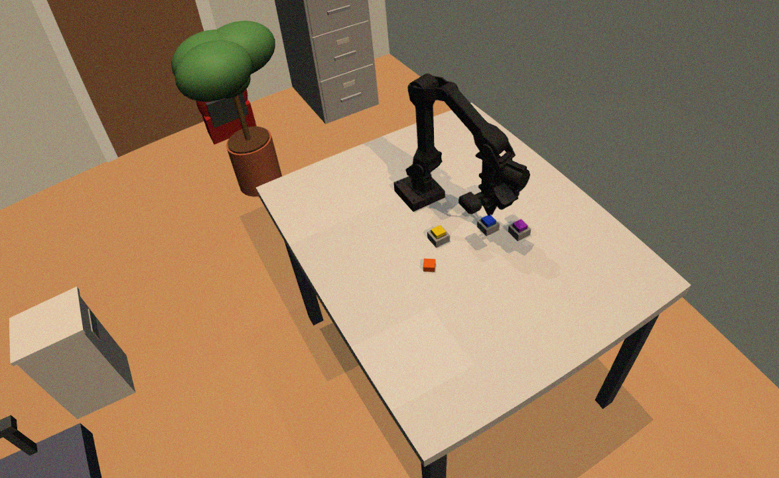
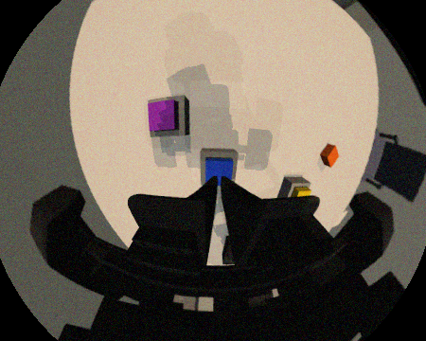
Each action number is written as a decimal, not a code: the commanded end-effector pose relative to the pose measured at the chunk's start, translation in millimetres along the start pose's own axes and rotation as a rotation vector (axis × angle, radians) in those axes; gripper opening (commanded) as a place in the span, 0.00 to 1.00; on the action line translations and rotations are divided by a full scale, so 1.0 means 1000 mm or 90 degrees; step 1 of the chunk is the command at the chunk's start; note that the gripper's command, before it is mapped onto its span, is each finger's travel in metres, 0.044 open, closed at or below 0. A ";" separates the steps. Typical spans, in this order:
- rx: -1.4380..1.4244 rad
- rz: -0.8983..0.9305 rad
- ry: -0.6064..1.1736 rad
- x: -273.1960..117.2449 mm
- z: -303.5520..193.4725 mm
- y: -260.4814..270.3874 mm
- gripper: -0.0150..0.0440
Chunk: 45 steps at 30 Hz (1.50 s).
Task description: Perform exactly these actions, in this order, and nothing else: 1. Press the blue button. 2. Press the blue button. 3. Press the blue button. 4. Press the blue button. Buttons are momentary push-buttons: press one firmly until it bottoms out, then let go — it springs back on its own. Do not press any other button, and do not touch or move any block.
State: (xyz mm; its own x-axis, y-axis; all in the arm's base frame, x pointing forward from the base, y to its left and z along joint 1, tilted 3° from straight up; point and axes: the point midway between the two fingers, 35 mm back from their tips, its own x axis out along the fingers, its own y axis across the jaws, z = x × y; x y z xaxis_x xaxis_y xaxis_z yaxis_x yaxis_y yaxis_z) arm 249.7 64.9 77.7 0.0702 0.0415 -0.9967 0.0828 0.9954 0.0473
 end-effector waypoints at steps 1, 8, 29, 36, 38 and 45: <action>-0.002 -0.003 0.003 0.008 -0.001 -0.001 0.29; -0.002 -0.003 0.003 0.019 -0.001 -0.001 0.29; -0.002 -0.003 0.003 0.029 -0.002 -0.001 0.29; -0.002 -0.001 0.001 0.017 0.000 0.000 0.29; -0.002 -0.003 0.003 -0.003 -0.001 -0.001 0.29; -0.002 -0.002 0.003 -0.016 0.003 0.017 0.42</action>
State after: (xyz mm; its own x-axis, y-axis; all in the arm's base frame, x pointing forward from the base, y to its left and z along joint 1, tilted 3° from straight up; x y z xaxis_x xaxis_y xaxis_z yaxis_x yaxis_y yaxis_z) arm 249.3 67.2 83.9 0.0660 0.0383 -0.9971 0.0805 0.9958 0.0436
